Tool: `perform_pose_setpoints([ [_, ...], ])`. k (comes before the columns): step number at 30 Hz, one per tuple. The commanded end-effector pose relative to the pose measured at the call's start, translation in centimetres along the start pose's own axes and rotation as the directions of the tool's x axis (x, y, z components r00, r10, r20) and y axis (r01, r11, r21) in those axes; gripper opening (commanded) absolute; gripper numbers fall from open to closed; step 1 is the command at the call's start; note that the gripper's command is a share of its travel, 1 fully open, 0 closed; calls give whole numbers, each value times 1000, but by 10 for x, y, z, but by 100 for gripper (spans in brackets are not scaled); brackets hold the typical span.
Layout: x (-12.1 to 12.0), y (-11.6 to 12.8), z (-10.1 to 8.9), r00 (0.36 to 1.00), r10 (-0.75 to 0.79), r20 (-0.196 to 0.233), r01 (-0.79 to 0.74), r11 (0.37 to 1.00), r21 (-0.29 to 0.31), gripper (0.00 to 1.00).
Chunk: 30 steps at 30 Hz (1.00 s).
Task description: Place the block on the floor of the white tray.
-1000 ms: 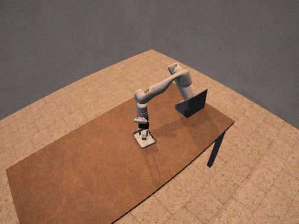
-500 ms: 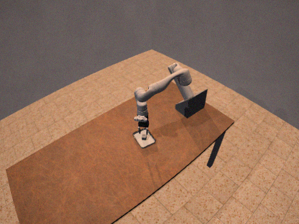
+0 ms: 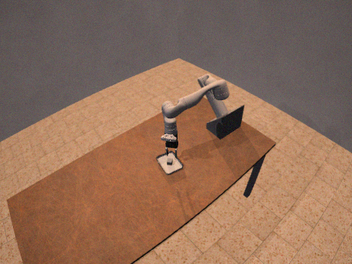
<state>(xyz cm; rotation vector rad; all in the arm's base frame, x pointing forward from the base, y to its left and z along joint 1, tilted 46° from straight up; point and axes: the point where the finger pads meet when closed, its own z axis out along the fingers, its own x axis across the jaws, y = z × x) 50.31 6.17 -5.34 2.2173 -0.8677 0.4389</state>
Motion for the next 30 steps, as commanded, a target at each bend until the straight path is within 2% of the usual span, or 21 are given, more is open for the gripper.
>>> perform_pose_setpoints([
  [1,-19,25,-1,1000,0,-2,0,1000,3,98],
  [9,-73,99,0,1000,-1,-2,1,1000,4,98],
  [13,-90,122,0,1000,-1,-2,1,1000,4,98],
  [30,-95,129,0,1000,-1,-2,1,1000,4,98],
])
